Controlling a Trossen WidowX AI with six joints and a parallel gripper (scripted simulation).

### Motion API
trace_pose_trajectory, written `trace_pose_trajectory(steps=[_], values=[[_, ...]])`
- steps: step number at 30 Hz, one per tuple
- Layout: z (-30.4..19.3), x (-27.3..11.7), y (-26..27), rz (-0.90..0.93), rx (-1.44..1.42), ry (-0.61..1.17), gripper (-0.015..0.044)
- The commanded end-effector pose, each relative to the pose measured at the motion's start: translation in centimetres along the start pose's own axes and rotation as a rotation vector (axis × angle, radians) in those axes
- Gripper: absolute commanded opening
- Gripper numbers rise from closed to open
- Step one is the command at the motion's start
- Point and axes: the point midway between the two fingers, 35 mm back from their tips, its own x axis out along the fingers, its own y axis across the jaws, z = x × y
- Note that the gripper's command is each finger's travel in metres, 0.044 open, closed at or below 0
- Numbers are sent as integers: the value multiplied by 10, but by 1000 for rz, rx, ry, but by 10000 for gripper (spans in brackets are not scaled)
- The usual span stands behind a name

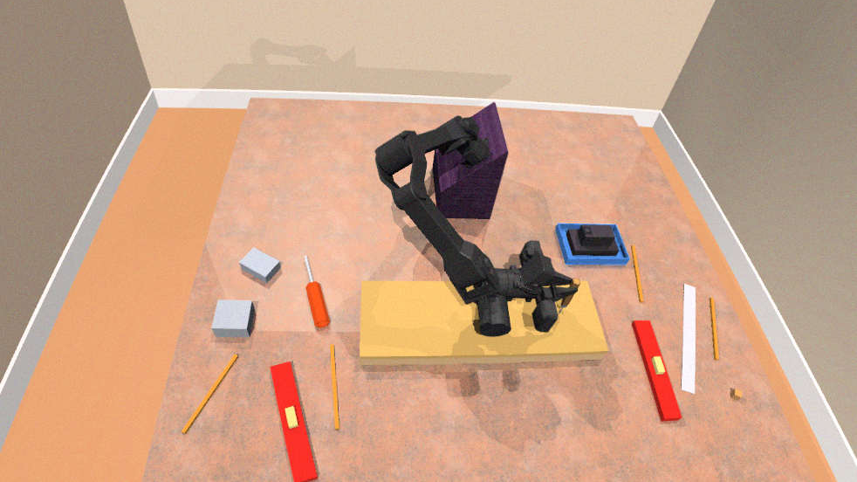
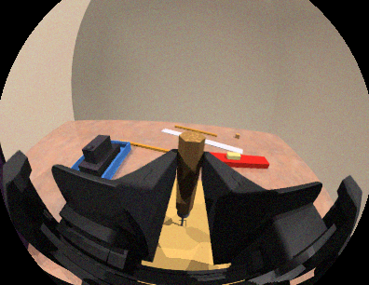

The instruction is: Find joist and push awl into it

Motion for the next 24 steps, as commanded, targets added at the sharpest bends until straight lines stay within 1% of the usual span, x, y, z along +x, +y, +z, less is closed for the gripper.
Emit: trace_pose_trajectory(steps=[1,24], values=[[-7,0,0,-1,-2,2,0],[-10,1,0,-2,0,-1,0]])
